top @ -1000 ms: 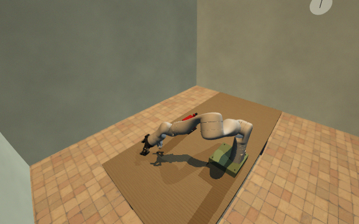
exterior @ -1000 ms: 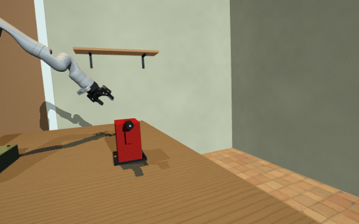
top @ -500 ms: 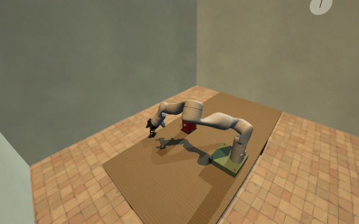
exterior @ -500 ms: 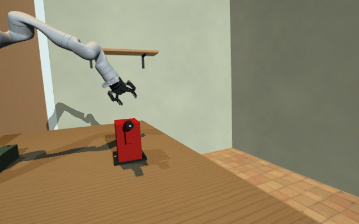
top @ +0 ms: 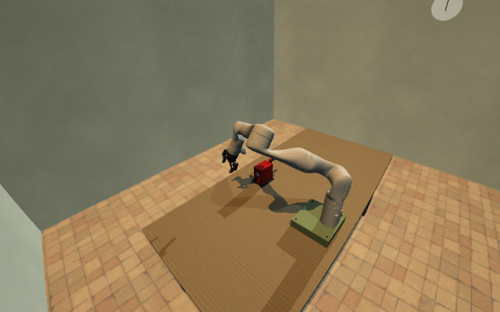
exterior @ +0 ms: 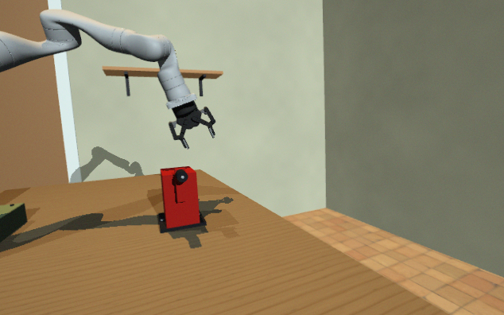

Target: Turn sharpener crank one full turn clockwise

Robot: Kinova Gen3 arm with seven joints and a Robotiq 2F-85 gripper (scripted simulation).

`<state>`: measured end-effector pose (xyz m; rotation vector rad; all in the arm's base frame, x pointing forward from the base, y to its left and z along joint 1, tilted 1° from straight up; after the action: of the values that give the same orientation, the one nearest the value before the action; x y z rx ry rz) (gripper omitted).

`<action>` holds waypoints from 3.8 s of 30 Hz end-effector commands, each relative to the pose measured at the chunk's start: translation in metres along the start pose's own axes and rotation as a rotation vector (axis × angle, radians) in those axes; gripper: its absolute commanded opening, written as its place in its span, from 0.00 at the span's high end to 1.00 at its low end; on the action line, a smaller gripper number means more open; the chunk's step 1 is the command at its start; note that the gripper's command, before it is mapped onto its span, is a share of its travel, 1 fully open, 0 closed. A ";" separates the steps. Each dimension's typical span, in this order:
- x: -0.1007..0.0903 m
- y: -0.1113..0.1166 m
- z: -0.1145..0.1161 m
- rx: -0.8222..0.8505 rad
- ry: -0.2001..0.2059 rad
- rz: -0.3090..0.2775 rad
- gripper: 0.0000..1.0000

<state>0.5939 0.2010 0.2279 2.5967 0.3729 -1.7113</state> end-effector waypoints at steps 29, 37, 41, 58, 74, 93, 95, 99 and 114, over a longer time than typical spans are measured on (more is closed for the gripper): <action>-0.118 0.309 0.056 -0.120 -0.403 0.121 0.00; -0.121 0.314 0.058 -0.120 -0.411 0.121 0.00; -0.121 0.314 0.058 -0.120 -0.411 0.121 0.00; -0.121 0.314 0.058 -0.120 -0.412 0.120 1.00; -0.121 0.314 0.058 -0.120 -0.412 0.120 1.00; -0.121 0.314 0.058 -0.120 -0.412 0.120 0.47; -0.121 0.314 0.058 -0.120 -0.412 0.120 0.47; -0.121 0.314 0.058 -0.120 -0.412 0.120 0.47; -0.121 0.314 0.058 -0.120 -0.412 0.120 0.47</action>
<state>0.5606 -0.1328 0.2727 2.0792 0.2866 -2.0427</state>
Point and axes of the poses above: the point where the finger pads meet when closed, its own x axis out along the fingers, its own z axis across the jaws, y = z × x, the point moved 10 cm from there along -x, back along the fingers, and after that the axes turned 12 degrees about -x, right-handed, at the moved point
